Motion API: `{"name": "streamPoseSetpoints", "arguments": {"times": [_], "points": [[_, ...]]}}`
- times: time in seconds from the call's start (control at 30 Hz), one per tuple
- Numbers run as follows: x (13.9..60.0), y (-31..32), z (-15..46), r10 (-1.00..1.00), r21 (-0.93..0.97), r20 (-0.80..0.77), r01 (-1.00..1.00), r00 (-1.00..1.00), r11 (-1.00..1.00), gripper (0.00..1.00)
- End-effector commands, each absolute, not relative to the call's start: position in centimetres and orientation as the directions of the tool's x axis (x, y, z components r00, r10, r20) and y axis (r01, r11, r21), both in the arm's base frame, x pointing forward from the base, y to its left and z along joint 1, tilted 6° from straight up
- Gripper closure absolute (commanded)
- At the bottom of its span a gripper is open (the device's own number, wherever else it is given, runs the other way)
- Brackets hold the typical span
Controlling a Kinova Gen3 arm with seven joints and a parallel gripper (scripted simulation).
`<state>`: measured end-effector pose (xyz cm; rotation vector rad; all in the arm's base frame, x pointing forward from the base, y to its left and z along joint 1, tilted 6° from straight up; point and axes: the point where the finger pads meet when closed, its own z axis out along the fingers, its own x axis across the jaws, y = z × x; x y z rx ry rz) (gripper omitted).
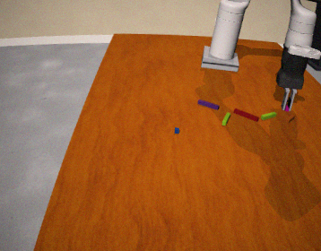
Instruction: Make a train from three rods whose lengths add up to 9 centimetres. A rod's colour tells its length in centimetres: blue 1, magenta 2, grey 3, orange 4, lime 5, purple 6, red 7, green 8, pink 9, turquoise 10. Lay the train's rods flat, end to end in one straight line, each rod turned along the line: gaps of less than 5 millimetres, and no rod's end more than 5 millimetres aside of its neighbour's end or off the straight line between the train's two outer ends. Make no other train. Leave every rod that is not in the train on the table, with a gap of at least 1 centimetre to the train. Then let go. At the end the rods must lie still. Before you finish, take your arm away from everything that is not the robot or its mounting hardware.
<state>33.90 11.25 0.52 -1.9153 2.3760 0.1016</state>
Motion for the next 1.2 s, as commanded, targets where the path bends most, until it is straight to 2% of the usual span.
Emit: {"name": "streamPoseSetpoints", "arguments": {"times": [0.0,0.63,1.17], "points": [[33.9,11.3,0.6,-0.971,-0.005,-0.111,-0.977,-0.211,0.213,0.76],[33.9,11.1,1.6,-0.971,-0.005,-0.111,-0.977,-0.211,0.213,0.76],[33.7,10.4,8.4,-0.971,-0.005,-0.111,-0.977,-0.211,0.213,0.76]]}}
